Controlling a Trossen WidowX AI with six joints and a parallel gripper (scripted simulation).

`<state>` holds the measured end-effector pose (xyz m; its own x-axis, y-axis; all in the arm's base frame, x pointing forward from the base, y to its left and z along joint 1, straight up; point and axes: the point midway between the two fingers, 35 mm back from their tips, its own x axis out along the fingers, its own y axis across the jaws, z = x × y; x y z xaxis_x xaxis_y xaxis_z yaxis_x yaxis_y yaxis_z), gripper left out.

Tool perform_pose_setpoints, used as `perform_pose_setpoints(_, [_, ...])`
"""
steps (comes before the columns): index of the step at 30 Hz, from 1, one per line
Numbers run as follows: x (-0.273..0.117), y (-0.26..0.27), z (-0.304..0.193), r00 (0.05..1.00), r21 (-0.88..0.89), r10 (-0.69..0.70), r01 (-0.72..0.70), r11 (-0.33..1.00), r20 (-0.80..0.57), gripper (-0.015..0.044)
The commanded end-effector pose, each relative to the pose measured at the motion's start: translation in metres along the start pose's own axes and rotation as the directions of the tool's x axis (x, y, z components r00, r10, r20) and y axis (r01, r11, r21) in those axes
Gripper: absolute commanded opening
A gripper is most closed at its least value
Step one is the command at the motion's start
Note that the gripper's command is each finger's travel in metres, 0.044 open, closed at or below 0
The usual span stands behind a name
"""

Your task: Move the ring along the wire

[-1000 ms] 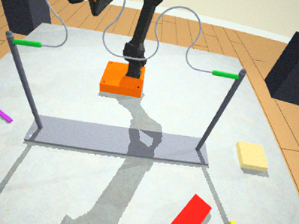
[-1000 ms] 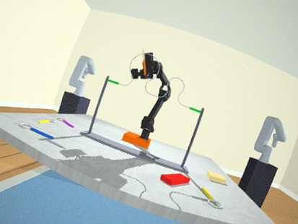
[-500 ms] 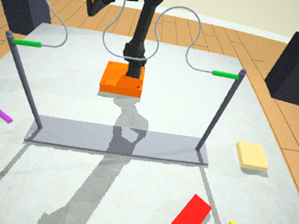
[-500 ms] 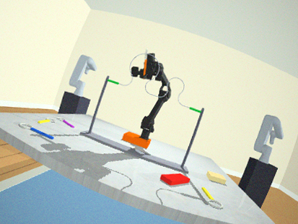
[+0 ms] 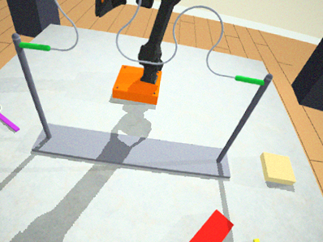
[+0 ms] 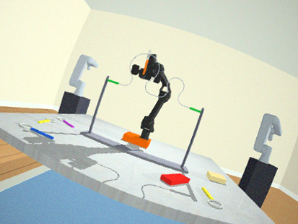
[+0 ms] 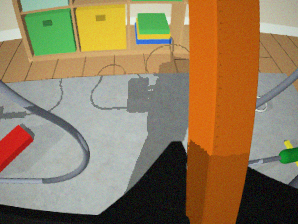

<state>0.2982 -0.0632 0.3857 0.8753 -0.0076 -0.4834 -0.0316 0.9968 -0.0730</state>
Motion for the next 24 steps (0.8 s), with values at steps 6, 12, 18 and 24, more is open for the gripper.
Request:
perform_pose_setpoints(6, [-0.003,-0.004,0.001,0.998,-0.098,-0.06,0.062,0.993,0.023,-0.015])
perform_pose_setpoints(12, [-0.003,-0.006,0.002,0.995,-0.16,-0.096,0.101,0.982,0.037,-0.015])
perform_pose_setpoints(18, [-0.003,-0.009,0.002,0.99,-0.222,-0.131,0.139,0.965,0.053,-0.015])
perform_pose_setpoints(24, [-0.003,-0.012,0.003,0.984,-0.281,-0.164,0.178,0.943,0.071,-0.015])
